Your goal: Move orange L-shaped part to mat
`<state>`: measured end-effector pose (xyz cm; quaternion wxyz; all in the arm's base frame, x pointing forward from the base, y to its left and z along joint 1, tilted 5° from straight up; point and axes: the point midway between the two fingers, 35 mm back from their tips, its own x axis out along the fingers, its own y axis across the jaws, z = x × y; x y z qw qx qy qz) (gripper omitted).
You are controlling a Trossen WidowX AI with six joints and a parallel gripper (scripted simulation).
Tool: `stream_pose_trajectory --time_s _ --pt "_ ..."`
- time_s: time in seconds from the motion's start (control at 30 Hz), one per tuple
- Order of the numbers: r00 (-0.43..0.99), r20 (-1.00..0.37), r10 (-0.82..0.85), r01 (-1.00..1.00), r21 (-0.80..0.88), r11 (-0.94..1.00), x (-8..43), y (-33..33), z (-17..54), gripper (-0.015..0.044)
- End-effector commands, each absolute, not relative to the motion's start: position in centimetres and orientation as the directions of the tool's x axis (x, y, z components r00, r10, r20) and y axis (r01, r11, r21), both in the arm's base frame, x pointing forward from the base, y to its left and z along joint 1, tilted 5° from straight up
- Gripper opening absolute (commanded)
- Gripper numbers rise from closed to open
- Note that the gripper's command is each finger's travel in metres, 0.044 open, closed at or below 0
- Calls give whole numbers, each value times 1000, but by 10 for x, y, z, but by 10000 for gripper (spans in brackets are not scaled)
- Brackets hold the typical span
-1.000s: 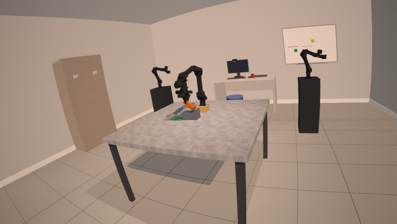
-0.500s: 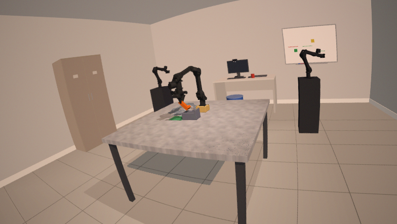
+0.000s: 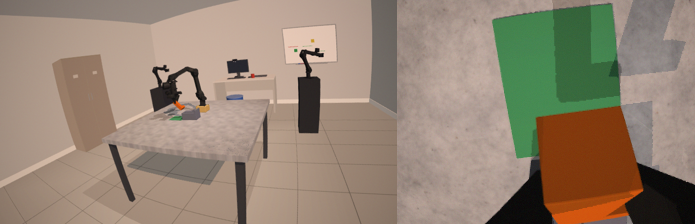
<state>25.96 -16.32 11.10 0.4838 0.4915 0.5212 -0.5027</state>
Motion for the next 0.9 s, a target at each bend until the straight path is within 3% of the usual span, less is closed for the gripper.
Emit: stream_pose_trajectory --time_s 0.0,0.87 --pt "-51 -998 22 999 -51 13 257 -181 111 0" --pt "-51 -998 21 999 -51 13 255 -195 84 0"
